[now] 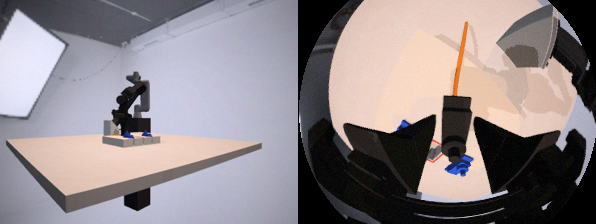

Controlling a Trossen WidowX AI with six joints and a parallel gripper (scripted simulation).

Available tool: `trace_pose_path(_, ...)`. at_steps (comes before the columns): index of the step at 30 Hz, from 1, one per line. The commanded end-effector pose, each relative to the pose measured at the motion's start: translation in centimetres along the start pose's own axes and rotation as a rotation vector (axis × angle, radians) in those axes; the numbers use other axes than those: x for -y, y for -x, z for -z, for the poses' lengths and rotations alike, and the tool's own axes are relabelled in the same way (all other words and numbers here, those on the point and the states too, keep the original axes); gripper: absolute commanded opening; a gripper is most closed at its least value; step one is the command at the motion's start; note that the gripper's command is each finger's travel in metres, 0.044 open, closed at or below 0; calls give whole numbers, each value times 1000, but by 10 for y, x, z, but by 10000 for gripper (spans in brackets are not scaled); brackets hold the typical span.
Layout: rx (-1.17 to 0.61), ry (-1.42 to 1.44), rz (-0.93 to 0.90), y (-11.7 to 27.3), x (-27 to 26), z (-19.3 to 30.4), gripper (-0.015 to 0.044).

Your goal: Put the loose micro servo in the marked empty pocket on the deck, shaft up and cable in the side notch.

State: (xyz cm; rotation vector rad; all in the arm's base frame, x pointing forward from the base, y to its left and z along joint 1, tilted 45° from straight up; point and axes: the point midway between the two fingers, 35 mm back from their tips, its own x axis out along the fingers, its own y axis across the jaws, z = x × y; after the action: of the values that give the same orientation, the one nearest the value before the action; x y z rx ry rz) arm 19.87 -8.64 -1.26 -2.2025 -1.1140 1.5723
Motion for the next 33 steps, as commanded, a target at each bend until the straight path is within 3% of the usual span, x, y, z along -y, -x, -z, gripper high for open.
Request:
trace_pose_path(1,-4,-7,2,-1,0,0,118)
trace_pose_path(6,-4,-7,2,-1,0,0,85)
trace_pose_path(10,-3,-7,2,7,0,0,0)
trace_pose_path(15,-3,-7,2,28,5,-2,0)
trace_pose_path(33,-4,-7,1,29,-7,17,0)
